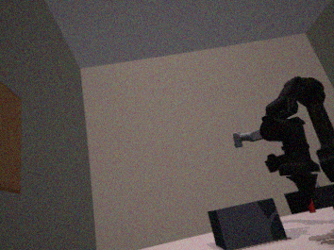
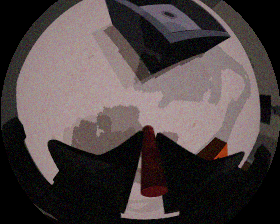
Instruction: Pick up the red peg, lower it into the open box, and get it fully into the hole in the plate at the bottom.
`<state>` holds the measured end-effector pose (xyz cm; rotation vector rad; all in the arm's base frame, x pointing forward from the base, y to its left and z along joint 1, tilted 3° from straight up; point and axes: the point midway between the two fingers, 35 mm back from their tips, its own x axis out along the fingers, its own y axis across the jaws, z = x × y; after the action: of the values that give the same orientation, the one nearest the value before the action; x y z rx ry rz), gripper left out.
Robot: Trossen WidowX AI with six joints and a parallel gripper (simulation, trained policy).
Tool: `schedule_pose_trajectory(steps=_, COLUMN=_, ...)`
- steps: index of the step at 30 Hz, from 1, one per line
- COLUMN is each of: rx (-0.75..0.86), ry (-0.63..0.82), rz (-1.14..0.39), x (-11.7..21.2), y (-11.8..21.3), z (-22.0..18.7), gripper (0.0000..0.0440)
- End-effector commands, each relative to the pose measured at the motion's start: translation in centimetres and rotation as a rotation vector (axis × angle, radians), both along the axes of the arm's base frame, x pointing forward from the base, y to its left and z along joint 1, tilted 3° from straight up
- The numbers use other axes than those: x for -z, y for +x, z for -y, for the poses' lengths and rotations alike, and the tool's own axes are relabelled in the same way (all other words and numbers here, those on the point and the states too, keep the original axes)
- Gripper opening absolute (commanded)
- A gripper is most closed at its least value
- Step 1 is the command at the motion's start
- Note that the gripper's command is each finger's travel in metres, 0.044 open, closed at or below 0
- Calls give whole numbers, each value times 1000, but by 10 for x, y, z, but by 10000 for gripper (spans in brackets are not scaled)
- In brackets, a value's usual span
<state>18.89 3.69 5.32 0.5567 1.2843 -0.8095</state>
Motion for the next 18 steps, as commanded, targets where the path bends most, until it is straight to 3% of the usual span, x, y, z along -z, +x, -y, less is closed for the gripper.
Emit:
schedule_pose_trajectory(steps=1, rx=-30, ry=-27, rz=22, x=-13, y=5, z=8, gripper=0)
schedule_pose_trajectory(steps=18, rx=-64, ry=-82, rz=88, x=-63, y=40, z=43, gripper=0)
